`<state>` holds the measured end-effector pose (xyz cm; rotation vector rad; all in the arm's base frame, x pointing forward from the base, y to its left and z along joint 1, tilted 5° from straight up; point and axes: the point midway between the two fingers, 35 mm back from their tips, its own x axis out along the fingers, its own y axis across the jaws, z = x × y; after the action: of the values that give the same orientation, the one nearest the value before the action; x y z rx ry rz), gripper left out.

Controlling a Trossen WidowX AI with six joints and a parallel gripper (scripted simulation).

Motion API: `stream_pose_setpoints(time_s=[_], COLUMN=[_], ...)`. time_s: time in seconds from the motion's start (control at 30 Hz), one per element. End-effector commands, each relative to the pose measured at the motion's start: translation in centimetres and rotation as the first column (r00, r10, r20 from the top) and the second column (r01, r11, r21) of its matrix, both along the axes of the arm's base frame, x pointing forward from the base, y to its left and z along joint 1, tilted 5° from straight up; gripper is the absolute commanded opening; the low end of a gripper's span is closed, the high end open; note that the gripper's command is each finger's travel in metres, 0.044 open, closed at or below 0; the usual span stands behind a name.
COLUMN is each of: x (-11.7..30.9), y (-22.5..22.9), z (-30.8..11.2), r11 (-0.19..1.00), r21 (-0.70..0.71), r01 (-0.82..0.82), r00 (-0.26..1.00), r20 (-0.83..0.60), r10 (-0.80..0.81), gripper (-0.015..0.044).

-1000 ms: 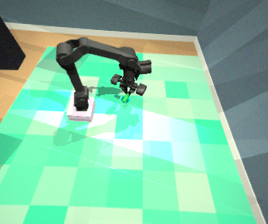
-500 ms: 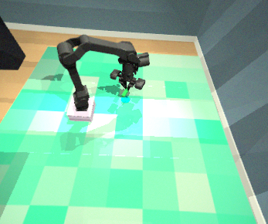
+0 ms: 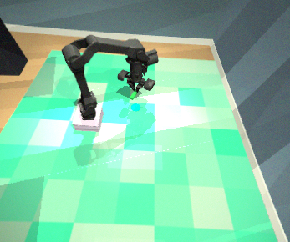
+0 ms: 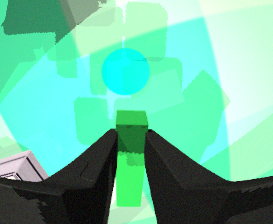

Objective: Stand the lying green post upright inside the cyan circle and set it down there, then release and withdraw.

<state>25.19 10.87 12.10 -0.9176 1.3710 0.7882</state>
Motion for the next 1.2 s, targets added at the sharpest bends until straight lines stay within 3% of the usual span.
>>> stream_pose_setpoints(time_s=[0.0,1.17], x=[-0.1,1.3], y=[0.6,1.2], z=[0.0,-2.5], r11=[1.0,0.968], r21=[-0.009,0.237], r01=[0.003,0.08], r00=[1.0,0.995], r20=[0.002,0.031], r10=[-0.003,-0.09], gripper=[0.0022,0.0022])
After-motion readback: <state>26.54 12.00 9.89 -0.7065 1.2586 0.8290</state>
